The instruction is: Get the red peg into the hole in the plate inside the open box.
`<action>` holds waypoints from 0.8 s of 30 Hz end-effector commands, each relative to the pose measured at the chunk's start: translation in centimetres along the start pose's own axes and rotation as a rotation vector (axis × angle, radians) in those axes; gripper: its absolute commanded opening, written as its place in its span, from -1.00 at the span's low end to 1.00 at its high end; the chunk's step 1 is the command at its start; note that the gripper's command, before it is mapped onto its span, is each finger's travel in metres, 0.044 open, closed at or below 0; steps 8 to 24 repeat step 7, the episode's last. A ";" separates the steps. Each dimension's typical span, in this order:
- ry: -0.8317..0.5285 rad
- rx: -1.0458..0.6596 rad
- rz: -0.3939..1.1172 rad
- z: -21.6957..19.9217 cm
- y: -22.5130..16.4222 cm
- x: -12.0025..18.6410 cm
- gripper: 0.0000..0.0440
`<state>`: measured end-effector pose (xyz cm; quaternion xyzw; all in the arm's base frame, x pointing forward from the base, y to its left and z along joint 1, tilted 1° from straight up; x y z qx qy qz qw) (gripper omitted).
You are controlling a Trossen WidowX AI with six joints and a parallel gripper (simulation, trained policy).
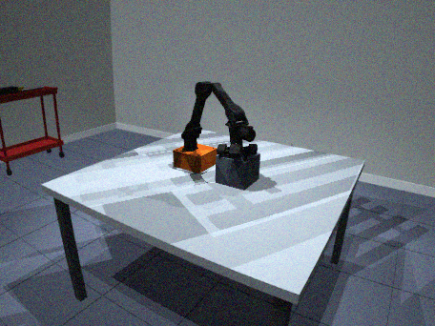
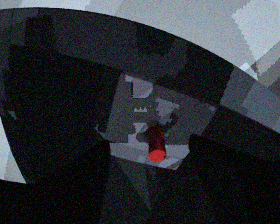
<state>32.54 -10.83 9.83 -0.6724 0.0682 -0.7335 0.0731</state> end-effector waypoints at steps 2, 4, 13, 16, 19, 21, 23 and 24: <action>0.016 -0.010 0.013 0.3 0.3 0.8 0.28; 0.020 -0.016 0.017 0.3 0.5 1.1 0.32; 0.030 -0.025 0.021 0.4 0.7 1.5 0.36; 0.030 -0.025 0.021 0.4 0.7 1.5 0.36; 0.030 -0.025 0.021 0.4 0.7 1.5 0.36; 0.030 -0.025 0.021 0.4 0.7 1.5 0.36; 0.030 -0.025 0.021 0.4 0.7 1.5 0.36; 0.030 -0.025 0.021 0.4 0.7 1.5 0.36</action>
Point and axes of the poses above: the point midway between the two fingers, 35 mm back from their tips, its own x axis back along the fingers, its own z axis across the jaws, y = z × x, the point moved 5 cm from there along x, back along the fingers, and after that the axes turned 15 degrees about -x, right-handed, at the moved point
